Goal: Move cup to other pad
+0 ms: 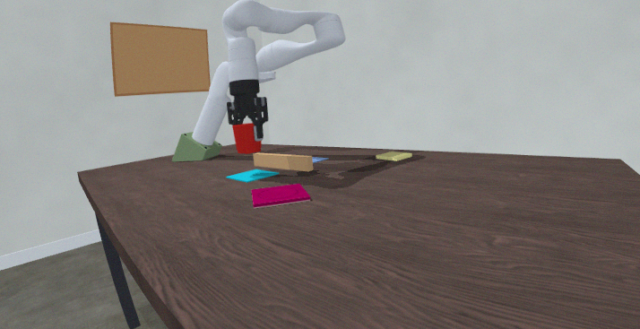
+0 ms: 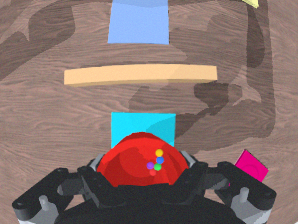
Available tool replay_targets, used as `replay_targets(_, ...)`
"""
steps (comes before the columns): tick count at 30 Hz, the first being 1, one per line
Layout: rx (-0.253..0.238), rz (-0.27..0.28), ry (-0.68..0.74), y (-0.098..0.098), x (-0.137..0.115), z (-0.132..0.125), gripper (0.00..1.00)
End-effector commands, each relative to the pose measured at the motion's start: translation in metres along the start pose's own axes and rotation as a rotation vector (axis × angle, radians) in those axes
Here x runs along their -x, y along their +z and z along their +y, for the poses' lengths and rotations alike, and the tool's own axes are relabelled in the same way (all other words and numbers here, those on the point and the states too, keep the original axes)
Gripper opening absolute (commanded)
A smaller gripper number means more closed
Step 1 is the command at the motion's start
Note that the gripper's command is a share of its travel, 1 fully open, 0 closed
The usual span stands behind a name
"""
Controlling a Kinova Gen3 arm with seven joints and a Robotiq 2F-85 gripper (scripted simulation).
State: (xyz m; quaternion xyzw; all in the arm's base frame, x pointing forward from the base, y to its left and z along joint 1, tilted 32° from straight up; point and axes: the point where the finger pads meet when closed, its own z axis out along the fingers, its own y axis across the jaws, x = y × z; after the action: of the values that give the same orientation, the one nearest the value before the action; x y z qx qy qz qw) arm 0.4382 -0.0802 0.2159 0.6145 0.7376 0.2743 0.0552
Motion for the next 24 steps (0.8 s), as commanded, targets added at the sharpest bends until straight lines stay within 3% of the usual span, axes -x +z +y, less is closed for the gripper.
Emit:
replay_targets(1, 0.005, -0.001, -0.009, 0.0, 0.001, 0.002, 0.82)
replay_targets(12, 0.006, -0.001, -0.008, 0.001, 0.001, 0.002, 0.82)
replay_targets(24, 0.007, -0.001, -0.004, 0.018, 0.002, 0.002, 0.82)
